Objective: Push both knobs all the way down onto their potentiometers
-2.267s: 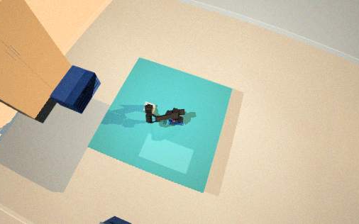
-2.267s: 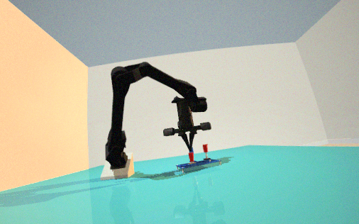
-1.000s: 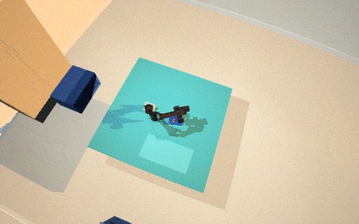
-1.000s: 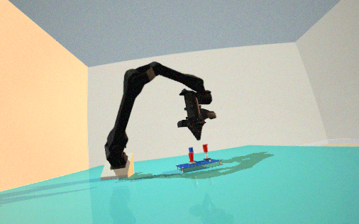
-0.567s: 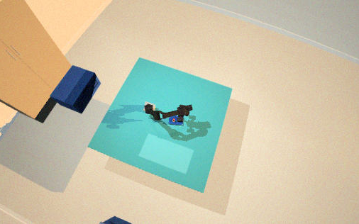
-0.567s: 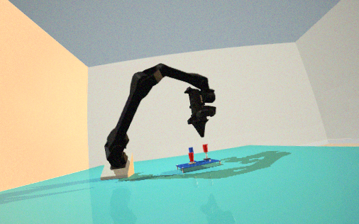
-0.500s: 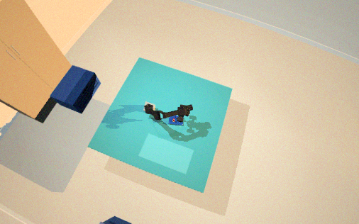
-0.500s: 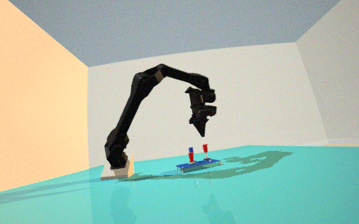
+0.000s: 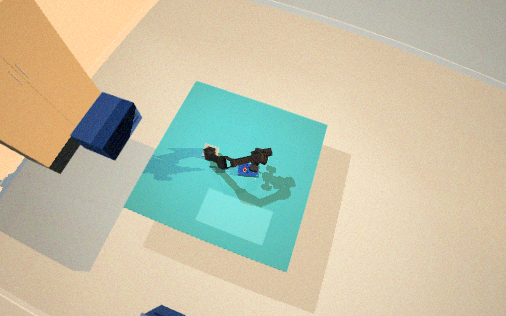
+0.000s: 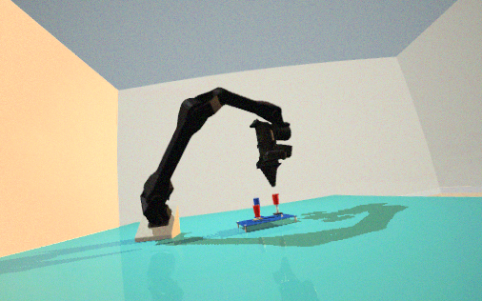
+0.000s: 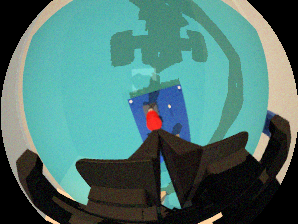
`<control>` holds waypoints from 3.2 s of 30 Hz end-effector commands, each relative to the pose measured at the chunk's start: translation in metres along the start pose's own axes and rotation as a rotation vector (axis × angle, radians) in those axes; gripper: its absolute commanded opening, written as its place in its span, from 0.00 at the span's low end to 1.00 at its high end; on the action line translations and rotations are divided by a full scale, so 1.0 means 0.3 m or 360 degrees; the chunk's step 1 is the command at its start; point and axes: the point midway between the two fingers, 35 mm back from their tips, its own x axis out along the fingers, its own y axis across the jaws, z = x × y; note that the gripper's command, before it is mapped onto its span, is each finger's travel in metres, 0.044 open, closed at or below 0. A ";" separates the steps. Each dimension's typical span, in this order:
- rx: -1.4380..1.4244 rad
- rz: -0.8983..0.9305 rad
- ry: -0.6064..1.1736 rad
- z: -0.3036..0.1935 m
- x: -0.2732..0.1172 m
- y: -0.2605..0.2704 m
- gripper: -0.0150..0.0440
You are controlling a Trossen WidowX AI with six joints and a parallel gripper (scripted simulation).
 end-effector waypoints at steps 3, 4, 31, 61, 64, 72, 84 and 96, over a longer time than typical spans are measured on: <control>-0.0003 -0.0005 0.0003 0.000 0.030 0.002 0.25; -0.0003 -0.0005 0.0003 0.000 0.036 0.002 0.25; -0.0003 -0.0006 0.0003 -0.001 0.076 0.001 0.25; -0.0003 -0.0006 0.0003 -0.001 0.102 0.001 0.25; -0.0003 -0.0006 0.0003 -0.001 0.102 0.001 0.25; -0.0003 -0.0007 0.0002 -0.001 0.121 0.001 0.25; -0.0003 -0.0007 0.0002 -0.001 0.132 0.001 0.25; -0.0003 -0.0007 0.0002 -0.001 0.137 0.001 0.25</control>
